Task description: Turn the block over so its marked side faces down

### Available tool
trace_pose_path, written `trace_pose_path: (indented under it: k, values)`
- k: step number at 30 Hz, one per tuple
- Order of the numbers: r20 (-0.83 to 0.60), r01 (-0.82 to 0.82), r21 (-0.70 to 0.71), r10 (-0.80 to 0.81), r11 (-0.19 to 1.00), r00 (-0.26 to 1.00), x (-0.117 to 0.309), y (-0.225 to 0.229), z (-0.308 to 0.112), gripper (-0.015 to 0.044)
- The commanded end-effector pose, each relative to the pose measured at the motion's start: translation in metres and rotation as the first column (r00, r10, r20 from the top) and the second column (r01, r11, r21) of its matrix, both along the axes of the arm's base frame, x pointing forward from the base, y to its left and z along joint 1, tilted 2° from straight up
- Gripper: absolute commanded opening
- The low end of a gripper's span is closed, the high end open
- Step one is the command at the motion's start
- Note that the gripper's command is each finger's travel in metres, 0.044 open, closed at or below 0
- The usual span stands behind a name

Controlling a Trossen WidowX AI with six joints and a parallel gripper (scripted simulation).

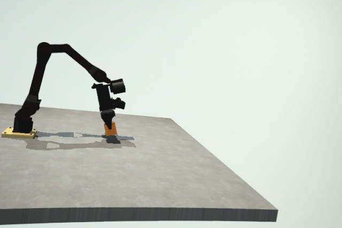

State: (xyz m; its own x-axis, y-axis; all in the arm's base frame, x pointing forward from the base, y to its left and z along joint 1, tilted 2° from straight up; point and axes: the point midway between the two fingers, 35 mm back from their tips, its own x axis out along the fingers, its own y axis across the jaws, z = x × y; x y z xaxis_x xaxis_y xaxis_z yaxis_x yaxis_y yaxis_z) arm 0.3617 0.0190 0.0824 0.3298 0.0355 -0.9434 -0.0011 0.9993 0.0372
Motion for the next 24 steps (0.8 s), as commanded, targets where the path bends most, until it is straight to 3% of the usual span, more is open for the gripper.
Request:
trace_pose_path:
  k: [1, 24]
  values:
    - [0.06, 0.006, -0.001, -0.006, 1.0, 0.998, 0.0, 0.0, 0.003, 0.0]
    - [0.336, 0.015, 0.002, -0.015, 1.0, 0.942, 0.005, 0.0, -0.012, 0.0]
